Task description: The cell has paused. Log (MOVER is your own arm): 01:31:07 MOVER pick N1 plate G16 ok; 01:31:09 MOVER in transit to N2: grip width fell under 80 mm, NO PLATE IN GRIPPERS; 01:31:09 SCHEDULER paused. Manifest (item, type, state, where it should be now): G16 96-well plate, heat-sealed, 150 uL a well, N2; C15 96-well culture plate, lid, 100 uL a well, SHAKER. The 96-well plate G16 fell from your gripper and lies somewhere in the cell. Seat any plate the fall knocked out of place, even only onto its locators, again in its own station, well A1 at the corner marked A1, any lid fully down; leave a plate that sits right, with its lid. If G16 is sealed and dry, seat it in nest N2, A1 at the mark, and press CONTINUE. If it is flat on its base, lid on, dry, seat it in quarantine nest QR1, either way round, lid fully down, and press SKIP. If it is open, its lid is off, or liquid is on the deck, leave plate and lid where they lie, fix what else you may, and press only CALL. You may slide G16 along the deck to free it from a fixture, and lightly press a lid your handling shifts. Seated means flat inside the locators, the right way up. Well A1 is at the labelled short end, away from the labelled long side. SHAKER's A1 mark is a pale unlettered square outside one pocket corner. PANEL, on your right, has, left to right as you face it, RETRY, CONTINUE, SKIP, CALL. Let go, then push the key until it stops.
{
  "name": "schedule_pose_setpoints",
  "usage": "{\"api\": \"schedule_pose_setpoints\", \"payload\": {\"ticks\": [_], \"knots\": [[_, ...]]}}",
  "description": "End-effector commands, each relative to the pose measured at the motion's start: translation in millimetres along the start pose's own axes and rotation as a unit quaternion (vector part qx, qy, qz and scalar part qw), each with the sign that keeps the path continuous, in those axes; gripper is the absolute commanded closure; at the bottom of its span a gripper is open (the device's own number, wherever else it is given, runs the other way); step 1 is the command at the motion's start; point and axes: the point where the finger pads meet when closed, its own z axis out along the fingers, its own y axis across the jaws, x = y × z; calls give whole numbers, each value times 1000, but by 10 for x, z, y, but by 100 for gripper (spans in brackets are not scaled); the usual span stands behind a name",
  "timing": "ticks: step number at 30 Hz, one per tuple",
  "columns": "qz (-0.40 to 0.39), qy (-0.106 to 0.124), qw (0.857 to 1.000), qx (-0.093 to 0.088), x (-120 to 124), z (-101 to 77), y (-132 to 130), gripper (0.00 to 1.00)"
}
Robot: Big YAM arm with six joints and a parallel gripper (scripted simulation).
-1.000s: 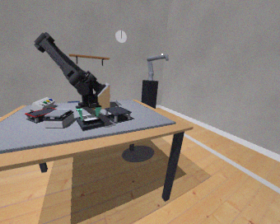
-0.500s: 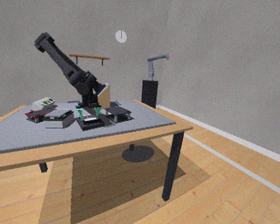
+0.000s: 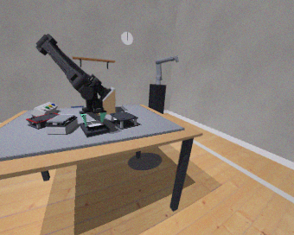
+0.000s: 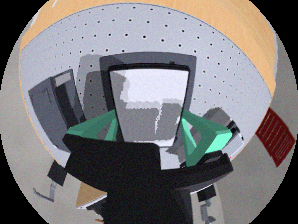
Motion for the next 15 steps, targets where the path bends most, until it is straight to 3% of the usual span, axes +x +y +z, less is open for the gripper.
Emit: {"api": "schedule_pose_setpoints", "payload": {"ticks": [1, 4, 5, 15], "knots": [[-8, 38, 999, -8, 286, 254, 24, 100], [-8, 38, 999, -8, 287, 254, 23, 100], [-8, 38, 999, -8, 287, 254, 23, 0], [-10, 40, 999, -8, 295, 254, 27, 0]]}}
